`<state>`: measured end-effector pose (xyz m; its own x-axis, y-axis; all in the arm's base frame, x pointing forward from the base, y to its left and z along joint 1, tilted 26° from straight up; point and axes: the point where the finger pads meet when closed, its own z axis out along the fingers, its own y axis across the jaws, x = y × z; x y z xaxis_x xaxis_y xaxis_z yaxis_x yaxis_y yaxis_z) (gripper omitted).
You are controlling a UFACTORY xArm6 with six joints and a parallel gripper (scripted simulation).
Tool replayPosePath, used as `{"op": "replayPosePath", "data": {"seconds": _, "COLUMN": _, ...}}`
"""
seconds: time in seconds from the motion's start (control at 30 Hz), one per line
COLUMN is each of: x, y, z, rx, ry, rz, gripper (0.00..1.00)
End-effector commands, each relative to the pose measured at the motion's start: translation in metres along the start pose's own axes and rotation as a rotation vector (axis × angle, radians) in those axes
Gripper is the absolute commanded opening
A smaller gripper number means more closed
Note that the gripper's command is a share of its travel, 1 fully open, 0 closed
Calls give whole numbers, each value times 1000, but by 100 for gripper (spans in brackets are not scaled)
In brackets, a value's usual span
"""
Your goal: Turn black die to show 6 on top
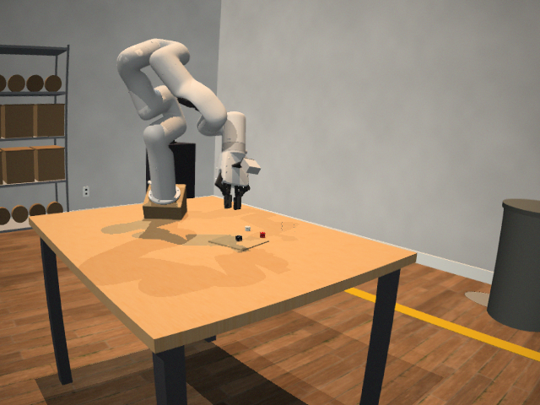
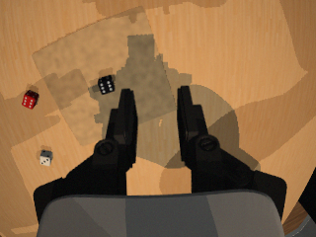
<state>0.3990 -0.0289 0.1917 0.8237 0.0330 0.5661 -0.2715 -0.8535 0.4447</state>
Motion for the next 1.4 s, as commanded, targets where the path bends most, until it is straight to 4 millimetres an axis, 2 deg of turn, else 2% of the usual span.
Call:
{"op": "replayPosePath", "data": {"seconds": 0.0, "x": 4, "y": -8, "z": -6, "rx": 60, "ry": -150, "rz": -31, "gripper": 31}}
{"op": "replayPosePath", "data": {"seconds": 0.37, "x": 9, "y": -31, "z": -19, "rx": 204, "ry": -270, "rz": -66, "gripper": 31}}
{"op": "replayPosePath", "data": {"seconds": 0.6, "x": 10, "y": -33, "z": -21, "rx": 218, "ry": -279, "rz": -70, "gripper": 31}}
{"op": "replayPosePath", "data": {"seconds": 0.63, "x": 10, "y": -33, "z": -21, "rx": 218, "ry": -279, "rz": -70, "gripper": 100}}
{"op": "replayPosePath", "data": {"seconds": 1.1, "x": 10, "y": -33, "z": -21, "rx": 217, "ry": -278, "rz": -70, "gripper": 100}}
{"op": "replayPosePath", "data": {"seconds": 1.37, "x": 14, "y": -30, "z": -36, "rx": 214, "ry": -277, "rz": -70, "gripper": 100}}
